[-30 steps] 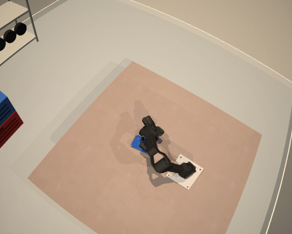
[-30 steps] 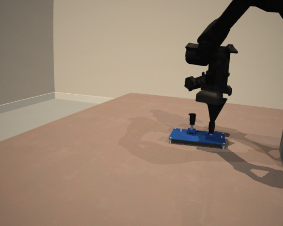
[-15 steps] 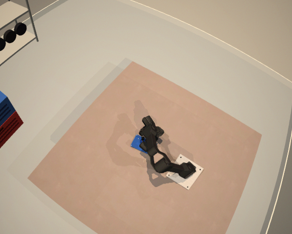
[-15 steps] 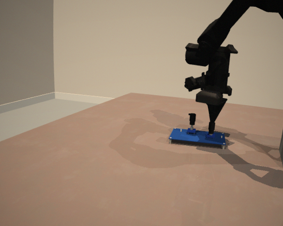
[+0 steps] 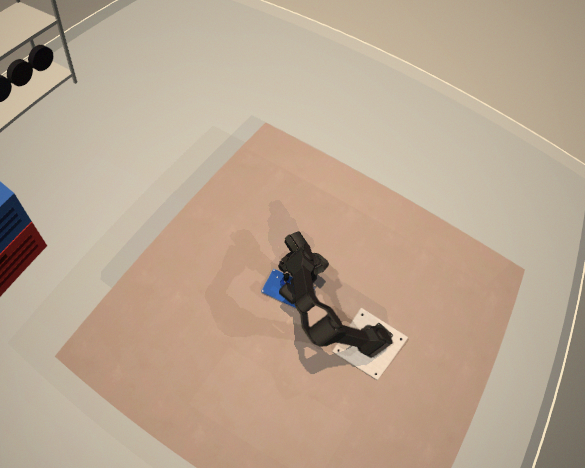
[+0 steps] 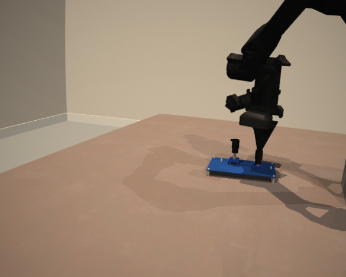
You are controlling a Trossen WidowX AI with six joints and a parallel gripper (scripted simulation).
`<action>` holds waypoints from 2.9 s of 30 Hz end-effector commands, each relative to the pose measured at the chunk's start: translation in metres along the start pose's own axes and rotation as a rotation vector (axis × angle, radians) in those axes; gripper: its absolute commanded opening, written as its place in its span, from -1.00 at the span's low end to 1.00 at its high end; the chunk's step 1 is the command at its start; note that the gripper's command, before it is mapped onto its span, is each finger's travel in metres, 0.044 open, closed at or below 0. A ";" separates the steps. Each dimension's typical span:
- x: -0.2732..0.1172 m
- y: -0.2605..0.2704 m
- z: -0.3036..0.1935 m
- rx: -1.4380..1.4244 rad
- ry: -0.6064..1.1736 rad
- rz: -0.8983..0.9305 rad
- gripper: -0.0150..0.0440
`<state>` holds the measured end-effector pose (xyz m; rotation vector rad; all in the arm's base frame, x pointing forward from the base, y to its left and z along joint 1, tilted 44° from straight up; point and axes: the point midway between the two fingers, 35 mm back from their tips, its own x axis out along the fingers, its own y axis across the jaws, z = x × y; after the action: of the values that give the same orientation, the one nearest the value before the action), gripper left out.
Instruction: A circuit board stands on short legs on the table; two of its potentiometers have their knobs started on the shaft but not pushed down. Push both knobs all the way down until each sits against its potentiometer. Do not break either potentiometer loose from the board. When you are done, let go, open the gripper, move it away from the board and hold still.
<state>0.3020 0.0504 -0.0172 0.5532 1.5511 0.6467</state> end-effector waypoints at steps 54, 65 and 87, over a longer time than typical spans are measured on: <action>-0.043 0.003 0.044 -0.008 -0.008 -0.001 -0.49; -0.044 0.004 0.063 -0.023 0.020 0.003 -0.49; -0.023 0.004 0.063 -0.023 0.020 0.004 -0.49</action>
<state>0.3682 0.0377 0.0028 0.5283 1.5525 0.6710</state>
